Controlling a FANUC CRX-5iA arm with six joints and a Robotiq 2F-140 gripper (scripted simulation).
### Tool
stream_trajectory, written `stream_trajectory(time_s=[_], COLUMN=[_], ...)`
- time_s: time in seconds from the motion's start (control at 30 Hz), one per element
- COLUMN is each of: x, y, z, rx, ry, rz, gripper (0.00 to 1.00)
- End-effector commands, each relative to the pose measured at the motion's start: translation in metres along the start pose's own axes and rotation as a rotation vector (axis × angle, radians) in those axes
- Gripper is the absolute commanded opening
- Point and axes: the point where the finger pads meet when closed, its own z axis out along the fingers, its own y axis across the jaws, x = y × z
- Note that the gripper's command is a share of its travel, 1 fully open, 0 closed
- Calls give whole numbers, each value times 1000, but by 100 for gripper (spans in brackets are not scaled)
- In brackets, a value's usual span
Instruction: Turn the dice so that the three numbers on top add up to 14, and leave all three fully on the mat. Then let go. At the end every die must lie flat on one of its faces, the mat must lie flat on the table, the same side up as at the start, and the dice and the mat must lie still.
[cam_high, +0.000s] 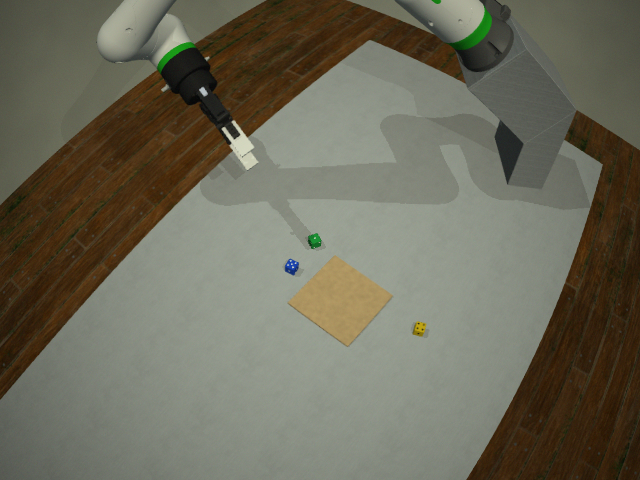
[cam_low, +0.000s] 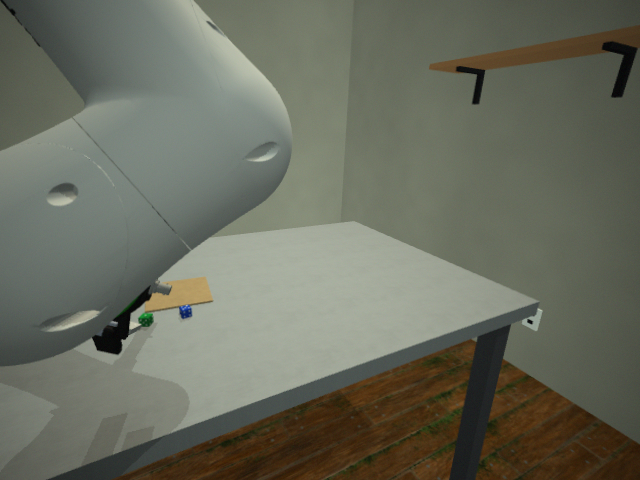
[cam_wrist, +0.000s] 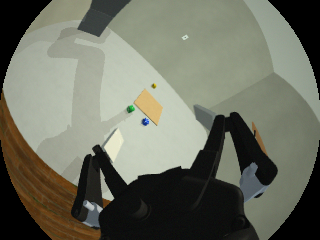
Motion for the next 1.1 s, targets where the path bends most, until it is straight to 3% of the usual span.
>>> stream_trajectory(time_s=[0.0,0.27,0.3,0.43,0.5,0.67,0.7,0.77,0.8,0.87,0.9,1.0,1.03,1.07], x=[0,0,-1,-1,-4,-6,-6,-6,-7,-7,-6,-6,-7,-7], y=[7,15,18,18,25,29,31,31,36,36,38,38,42,42], z=[15,35,40,41,51,57,64,64,70,70,76,76,82,82], rx=[126,278,319,328,417,471,522,522,570,570,622,622,671,671], ry=[36,90,102,104,128,141,160,160,172,172,192,192,205,205], rz=[-115,-271,-317,-327,-434,-498,-550,-550,-606,-606,-658,-658,-714,-714], gripper=[100,100,100,100,100,100,100,100,100,100,100,100,100,100])
